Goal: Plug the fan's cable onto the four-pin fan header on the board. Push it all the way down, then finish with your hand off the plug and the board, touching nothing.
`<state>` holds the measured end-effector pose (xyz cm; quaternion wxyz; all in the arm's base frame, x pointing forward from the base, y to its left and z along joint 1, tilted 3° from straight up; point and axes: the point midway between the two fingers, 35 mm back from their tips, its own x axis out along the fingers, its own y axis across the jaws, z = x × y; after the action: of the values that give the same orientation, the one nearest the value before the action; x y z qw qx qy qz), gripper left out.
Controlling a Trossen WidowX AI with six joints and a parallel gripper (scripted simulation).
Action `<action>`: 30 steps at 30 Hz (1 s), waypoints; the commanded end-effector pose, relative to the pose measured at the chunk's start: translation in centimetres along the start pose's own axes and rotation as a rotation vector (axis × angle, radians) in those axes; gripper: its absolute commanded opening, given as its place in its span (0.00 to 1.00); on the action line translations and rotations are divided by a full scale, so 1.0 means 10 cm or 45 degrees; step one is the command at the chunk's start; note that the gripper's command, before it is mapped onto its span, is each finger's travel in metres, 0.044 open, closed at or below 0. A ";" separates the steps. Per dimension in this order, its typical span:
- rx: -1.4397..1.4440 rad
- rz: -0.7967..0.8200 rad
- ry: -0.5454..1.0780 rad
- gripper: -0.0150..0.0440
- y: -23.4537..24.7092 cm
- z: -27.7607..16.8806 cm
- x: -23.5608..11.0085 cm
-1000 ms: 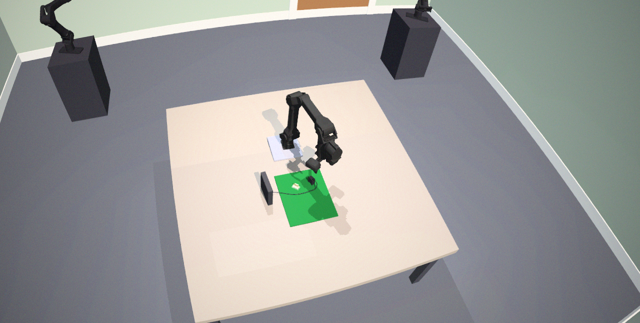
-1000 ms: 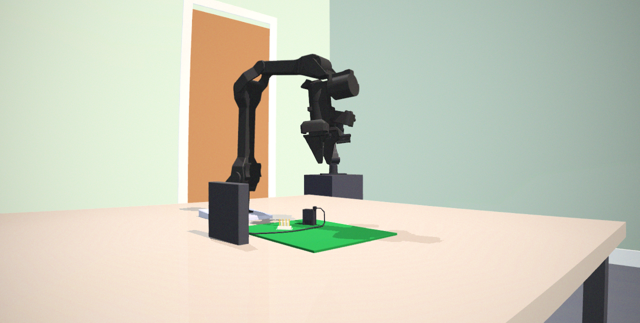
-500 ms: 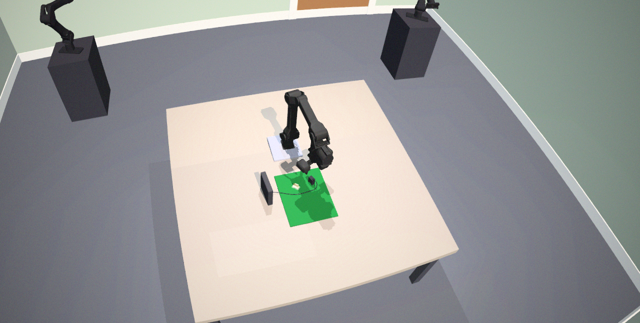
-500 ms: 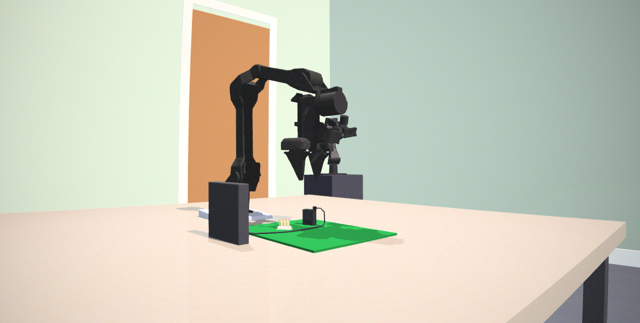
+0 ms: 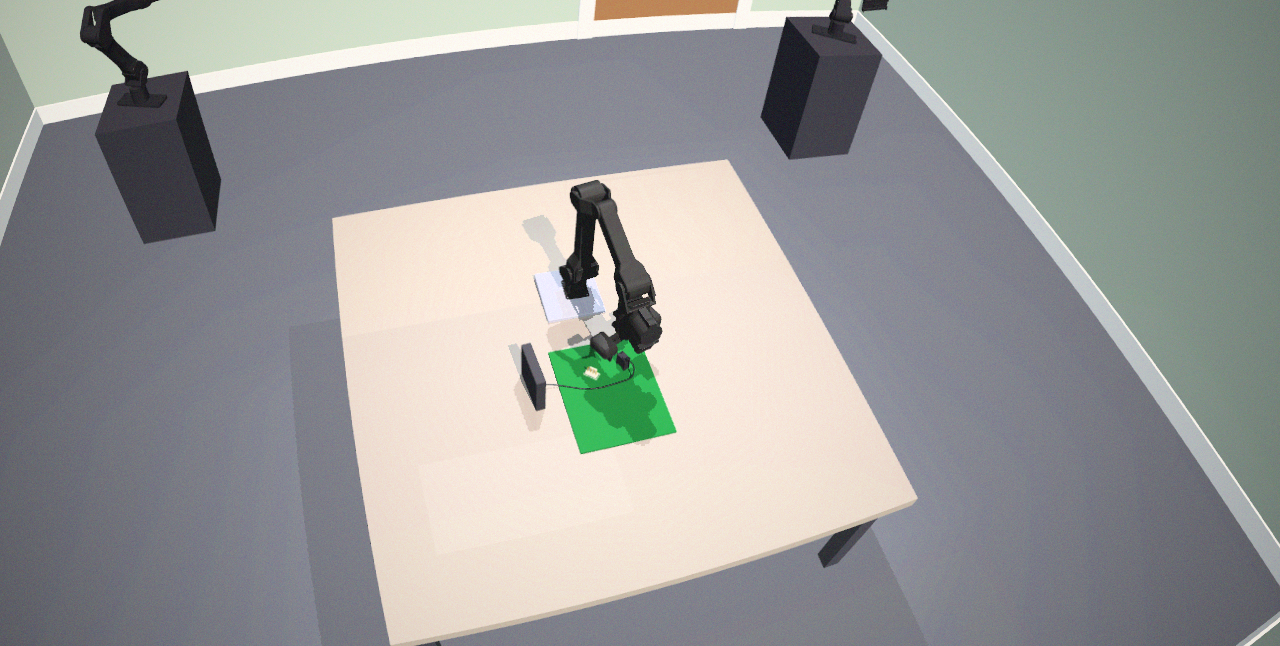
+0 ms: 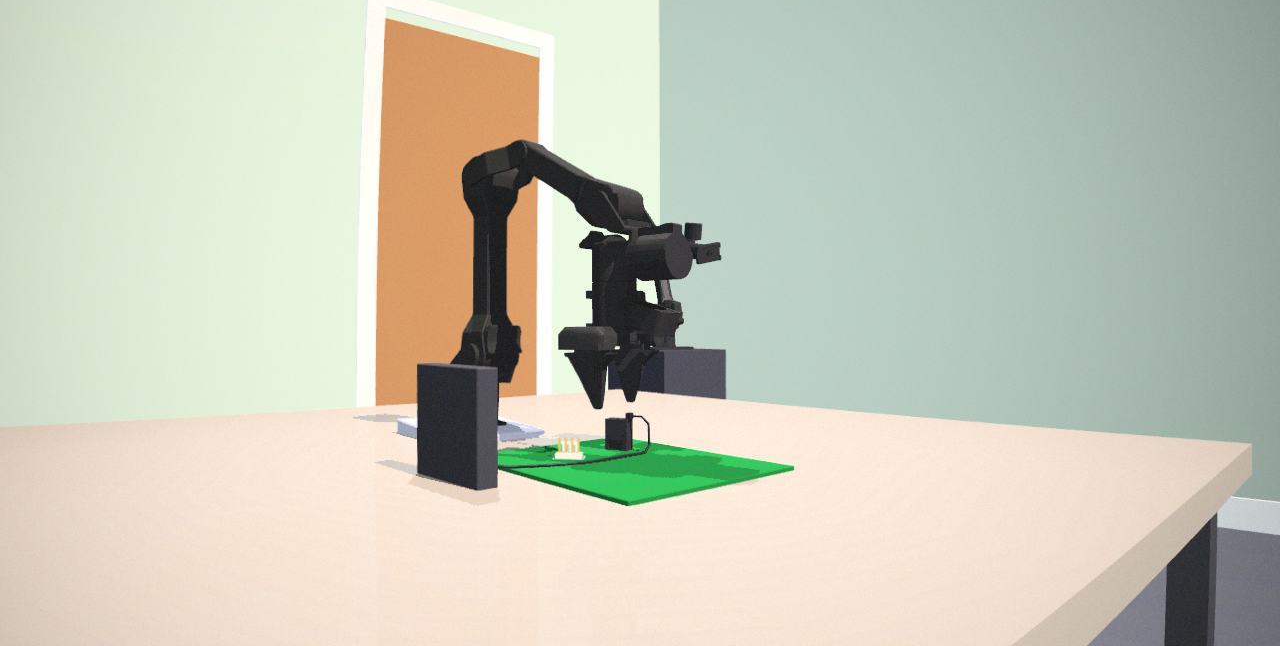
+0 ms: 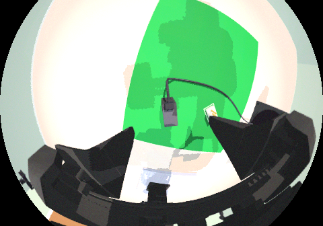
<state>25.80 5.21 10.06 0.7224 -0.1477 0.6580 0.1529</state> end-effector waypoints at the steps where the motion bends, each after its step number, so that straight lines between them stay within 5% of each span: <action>1: 0.006 0.000 0.007 1.00 0.00 -0.01 0.07; 27: 0.006 0.000 0.008 1.00 0.00 -0.02 0.45; 30: 0.000 0.001 0.005 0.87 0.00 -0.02 0.43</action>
<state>26.00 5.29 5.76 0.7206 -0.1477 0.6599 0.1530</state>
